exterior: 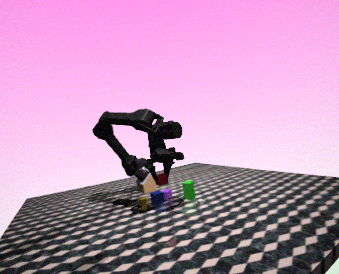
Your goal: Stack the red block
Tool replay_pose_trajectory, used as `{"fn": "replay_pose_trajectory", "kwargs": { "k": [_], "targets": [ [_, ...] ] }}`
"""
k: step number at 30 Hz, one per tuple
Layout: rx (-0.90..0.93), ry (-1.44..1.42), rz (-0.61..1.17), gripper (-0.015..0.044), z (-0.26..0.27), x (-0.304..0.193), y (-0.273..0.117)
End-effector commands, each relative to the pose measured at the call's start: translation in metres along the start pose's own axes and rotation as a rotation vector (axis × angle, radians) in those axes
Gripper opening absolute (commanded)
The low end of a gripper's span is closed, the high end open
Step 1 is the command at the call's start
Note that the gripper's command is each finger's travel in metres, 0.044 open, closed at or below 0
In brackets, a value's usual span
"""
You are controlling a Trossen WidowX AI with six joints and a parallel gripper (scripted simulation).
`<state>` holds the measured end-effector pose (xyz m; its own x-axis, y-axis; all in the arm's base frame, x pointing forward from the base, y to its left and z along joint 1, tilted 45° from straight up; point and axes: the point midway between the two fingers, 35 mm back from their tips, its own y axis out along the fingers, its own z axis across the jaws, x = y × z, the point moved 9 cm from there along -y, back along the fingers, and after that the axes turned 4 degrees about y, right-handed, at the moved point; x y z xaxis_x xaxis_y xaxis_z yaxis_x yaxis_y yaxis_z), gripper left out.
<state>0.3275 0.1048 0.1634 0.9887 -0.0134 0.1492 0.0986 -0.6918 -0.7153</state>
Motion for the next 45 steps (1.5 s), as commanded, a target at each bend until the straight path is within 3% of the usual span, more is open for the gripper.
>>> {"fn": "replay_pose_trajectory", "kwargs": {
  "k": [1, 9, 28, 45],
  "targets": [
    [0.002, 0.007, 0.004, 0.0, 0.0, 0.0, -0.011],
    [0.004, 0.006, 0.004, 0.0, 0.005, -0.001, -0.011],
    [0.01, 0.005, 0.006, 0.0, 0.133, -0.077, -0.012],
    [0.009, 0.006, 0.006, 0.0, 0.137, -0.08, 0.012]
  ]
}}
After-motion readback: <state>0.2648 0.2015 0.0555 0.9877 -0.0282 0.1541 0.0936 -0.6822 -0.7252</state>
